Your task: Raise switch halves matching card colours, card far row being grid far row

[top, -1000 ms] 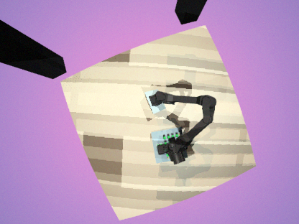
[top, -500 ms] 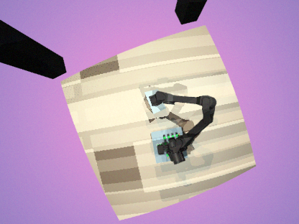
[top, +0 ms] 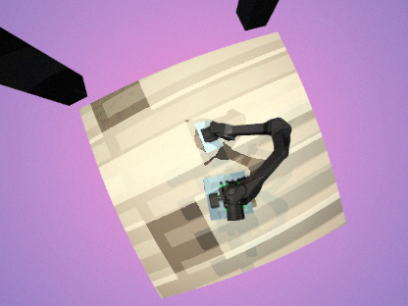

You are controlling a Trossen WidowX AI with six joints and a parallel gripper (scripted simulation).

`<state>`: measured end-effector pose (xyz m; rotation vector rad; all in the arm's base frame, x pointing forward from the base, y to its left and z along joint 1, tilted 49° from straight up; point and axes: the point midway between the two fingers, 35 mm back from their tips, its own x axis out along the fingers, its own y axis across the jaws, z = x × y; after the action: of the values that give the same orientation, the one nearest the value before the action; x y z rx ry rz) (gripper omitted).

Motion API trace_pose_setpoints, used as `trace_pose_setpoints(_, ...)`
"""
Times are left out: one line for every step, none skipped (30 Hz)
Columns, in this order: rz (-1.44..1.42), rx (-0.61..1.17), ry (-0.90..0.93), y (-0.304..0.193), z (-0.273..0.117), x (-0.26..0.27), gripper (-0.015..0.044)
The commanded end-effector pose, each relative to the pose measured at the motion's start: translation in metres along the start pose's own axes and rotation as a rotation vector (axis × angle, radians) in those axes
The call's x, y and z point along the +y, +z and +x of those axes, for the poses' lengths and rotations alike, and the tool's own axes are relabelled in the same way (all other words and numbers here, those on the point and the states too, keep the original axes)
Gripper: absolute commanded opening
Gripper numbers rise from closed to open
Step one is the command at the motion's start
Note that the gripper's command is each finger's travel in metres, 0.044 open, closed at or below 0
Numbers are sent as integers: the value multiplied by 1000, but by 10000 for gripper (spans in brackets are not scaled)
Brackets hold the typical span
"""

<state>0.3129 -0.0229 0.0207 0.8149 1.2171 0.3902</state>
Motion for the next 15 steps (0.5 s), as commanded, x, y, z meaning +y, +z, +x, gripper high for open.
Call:
trace_pose_setpoints(11,1,-1,0,-1,-20,0)
trace_pose_setpoints(11,1,-1,0,-1,-20,0)
trace_pose_setpoints(11,1,-1,0,-1,-20,0)
trace_pose_setpoints(11,3,-1,0,2,-20,0)
trace_pose_setpoints(12,9,-2,0,10,-20,0)
trace_pose_setpoints(11,18,-1,1,23,-20,0)
trace_pose_setpoints(11,24,0,1,31,-19,0)
trace_pose_setpoints(11,26,1,1,34,-19,0)
trace_pose_setpoints(11,26,1,1,34,-19,0)
trace_pose_setpoints(11,26,1,1,34,-19,0)
trace_pose_setpoints(11,26,1,1,34,-19,0)
trace_pose_setpoints(11,26,1,1,34,-19,0)
trace_pose_setpoints(11,26,1,1,36,-19,0)
trace_pose_setpoints(11,26,1,1,39,-19,0)
trace_pose_setpoints(11,26,1,0,43,-19,0)
